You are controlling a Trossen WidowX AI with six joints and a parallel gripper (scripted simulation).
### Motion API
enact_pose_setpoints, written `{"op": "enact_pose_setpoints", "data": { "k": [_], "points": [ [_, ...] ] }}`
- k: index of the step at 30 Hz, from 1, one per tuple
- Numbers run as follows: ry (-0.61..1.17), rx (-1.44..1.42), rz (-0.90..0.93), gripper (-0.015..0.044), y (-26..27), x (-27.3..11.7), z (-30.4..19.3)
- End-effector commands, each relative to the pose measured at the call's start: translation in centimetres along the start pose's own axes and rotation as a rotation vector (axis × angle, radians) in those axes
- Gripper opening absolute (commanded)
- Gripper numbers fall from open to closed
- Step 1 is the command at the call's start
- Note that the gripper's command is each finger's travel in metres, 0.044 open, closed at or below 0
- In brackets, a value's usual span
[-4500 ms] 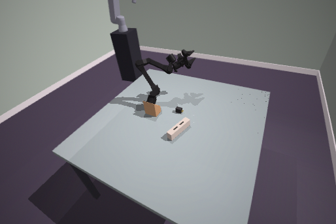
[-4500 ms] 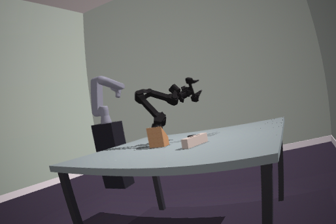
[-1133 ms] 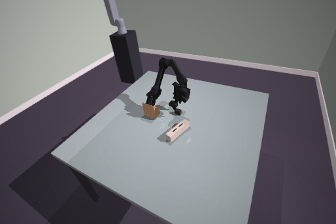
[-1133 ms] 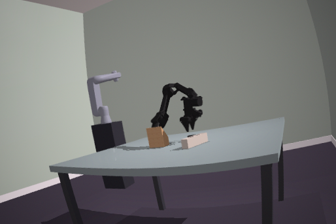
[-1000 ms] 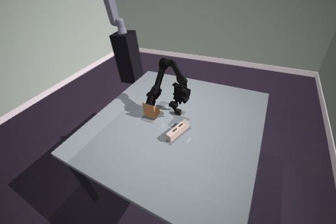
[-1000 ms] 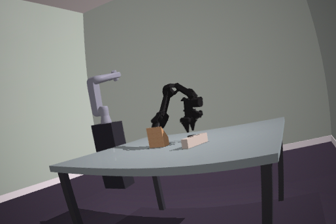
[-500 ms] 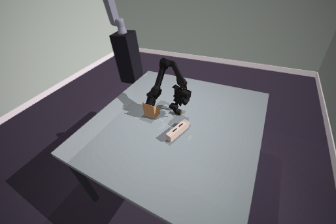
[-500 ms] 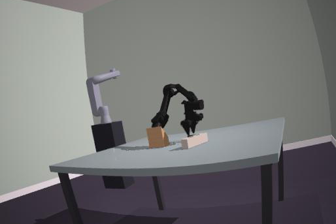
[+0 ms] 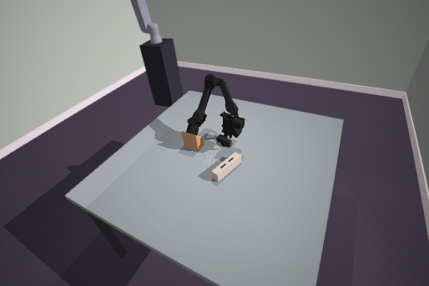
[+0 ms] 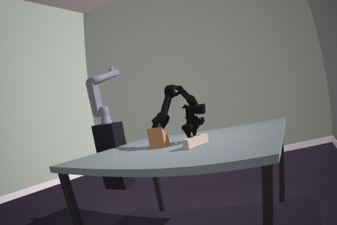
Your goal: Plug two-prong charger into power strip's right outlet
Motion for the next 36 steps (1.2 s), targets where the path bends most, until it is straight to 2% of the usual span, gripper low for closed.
{"op": "enact_pose_setpoints", "data": {
  "k": [1, 9, 21, 27, 30, 36],
  "points": [
    [0.005, 0.011, 0.007, 0.0440, -0.1, 0.8, -0.1],
    [0.005, 0.011, 0.009, 0.0440, 0.0, 1.6, -0.1],
    [0.002, 0.000, 0.004, 0.0125, 0.1, 1.3, 0.0],
    [0.002, 0.000, 0.004, 0.0085, 0.1, 1.3, 0.0],
    [0.002, 0.001, 0.003, 0.0006, 0.0, 1.0, 0.0],
    [0.003, 0.005, 0.000, 0.0000, -0.1, -0.9, -0.1]
  ]
}}
Point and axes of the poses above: the point midway between the two fingers, 35 mm back from their tips, its own x axis out along the fingers, its own y axis across the jaws, z = x × y, the point moved 1 cm from there along -x, back along the fingers, and after that the axes turned 14 degrees about -x, right-handed, at the moved point
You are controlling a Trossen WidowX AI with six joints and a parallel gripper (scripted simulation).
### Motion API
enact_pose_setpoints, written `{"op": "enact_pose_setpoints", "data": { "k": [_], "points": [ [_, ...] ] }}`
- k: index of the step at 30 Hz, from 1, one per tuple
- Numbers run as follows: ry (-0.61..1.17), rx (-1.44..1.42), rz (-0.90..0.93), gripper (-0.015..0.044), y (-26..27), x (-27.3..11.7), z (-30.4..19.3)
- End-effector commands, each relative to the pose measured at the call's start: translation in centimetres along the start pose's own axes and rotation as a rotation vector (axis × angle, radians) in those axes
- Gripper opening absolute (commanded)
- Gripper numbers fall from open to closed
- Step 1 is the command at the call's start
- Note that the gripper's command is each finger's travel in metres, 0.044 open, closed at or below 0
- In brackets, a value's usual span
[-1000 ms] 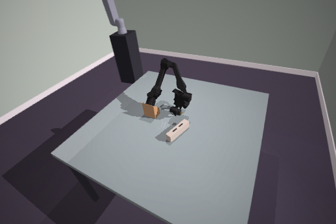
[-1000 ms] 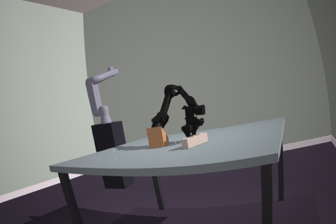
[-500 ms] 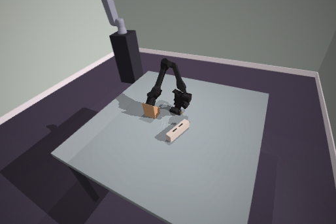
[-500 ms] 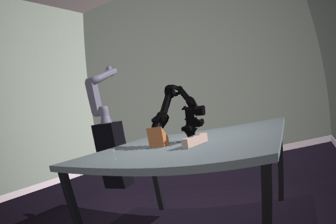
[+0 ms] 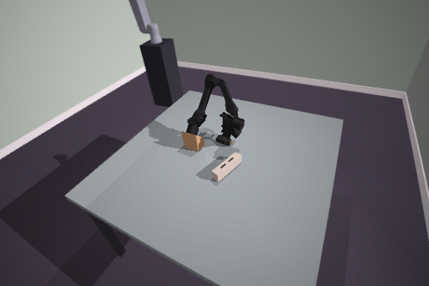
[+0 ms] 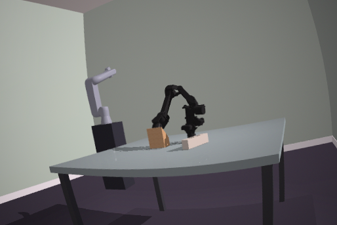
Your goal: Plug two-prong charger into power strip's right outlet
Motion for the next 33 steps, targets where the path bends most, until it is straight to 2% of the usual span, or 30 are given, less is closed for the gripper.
{"op": "enact_pose_setpoints", "data": {
  "k": [1, 12, 33],
  "points": [
    [-0.009, -0.008, -0.007, 0.0000, 0.0, -1.5, 0.1],
    [-0.007, -0.002, -0.001, 0.0000, -0.2, -4.5, -0.6],
    [-0.010, 0.052, -0.014, 0.0000, -4.1, -4.0, -0.7]
  ]
}}
Point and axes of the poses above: the point midway between the two fingers, 35 mm back from their tips, its own x axis out along the fingers, its own y axis across the jaws, z = x × y, the point moved 1 cm from there along -x, back along the fingers, and after that the axes turned 14 degrees about -x, right-handed, at the moved point
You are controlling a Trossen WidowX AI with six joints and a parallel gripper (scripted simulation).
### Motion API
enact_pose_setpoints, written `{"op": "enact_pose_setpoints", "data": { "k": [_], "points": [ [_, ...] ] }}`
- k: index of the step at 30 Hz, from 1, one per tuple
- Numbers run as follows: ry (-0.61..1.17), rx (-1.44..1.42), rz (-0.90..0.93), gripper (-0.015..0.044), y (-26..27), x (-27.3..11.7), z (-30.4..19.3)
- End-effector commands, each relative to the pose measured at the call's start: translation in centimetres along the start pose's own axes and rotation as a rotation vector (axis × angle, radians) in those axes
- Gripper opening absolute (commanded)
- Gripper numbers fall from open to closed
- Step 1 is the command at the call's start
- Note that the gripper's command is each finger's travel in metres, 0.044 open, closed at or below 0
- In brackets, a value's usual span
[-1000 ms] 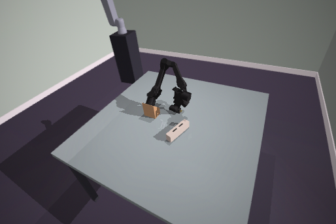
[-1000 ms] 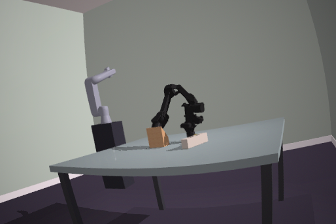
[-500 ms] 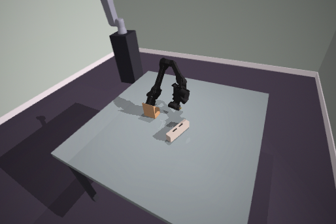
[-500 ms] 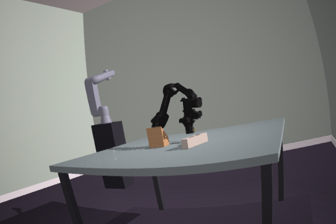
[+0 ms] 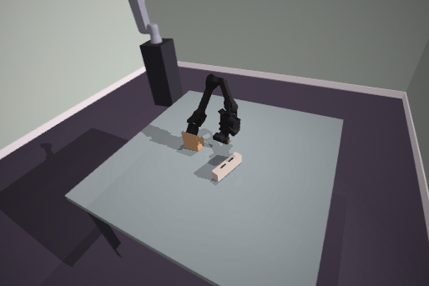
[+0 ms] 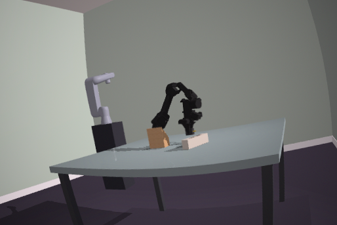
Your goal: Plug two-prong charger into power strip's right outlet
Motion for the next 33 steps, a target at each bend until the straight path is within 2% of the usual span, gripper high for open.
{"op": "enact_pose_setpoints", "data": {
  "k": [1, 33],
  "points": [
    [0.004, 0.012, -0.003, 0.0000, -1.0, 0.2, -0.1],
    [0.002, 0.103, -0.009, 0.0000, -7.5, 1.6, -1.5]
  ]
}}
Point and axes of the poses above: the point midway between the two fingers, 35 mm back from their tips, its own x axis out along the fingers, its own y axis across the jaws, z = x × y, the point moved 1 cm from there along -x, back along the fingers, and after that the axes turned 14 degrees about -x, right-handed, at the moved point
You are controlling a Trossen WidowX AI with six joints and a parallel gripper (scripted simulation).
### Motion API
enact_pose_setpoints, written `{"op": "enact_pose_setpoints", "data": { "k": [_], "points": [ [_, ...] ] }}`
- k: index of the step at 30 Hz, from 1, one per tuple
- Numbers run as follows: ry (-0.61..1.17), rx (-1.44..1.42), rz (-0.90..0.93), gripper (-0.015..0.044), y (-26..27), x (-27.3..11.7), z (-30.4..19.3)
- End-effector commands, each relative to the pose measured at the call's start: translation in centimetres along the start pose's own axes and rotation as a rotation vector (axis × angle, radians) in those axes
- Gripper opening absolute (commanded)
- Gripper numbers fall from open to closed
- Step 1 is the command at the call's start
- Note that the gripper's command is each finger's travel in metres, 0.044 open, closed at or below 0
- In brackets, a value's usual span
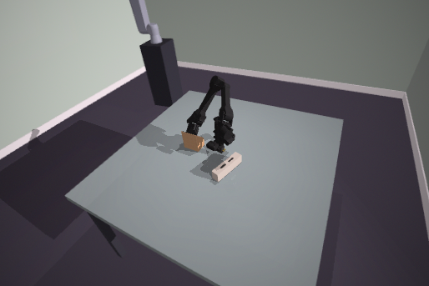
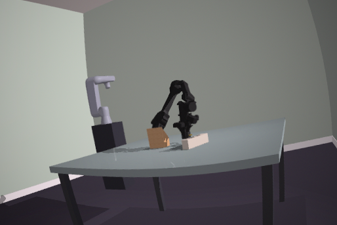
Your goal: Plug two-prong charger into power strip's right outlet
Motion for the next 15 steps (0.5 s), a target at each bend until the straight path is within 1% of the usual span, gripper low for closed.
{"op": "enact_pose_setpoints", "data": {
  "k": [1, 15],
  "points": [
    [0.004, 0.011, 0.000, 0.0000, -0.9, 0.3, -0.3],
    [0.004, 0.049, 0.004, 0.0000, -3.6, 1.1, -1.2]
  ]
}}
Point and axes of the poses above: the point midway between the two fingers, 35 mm back from their tips, its own x axis out along the fingers, its own y axis across the jaws, z = x × y, the point moved 1 cm from there along -x, back along the fingers, and after that the axes turned 14 degrees about -x, right-handed, at the moved point
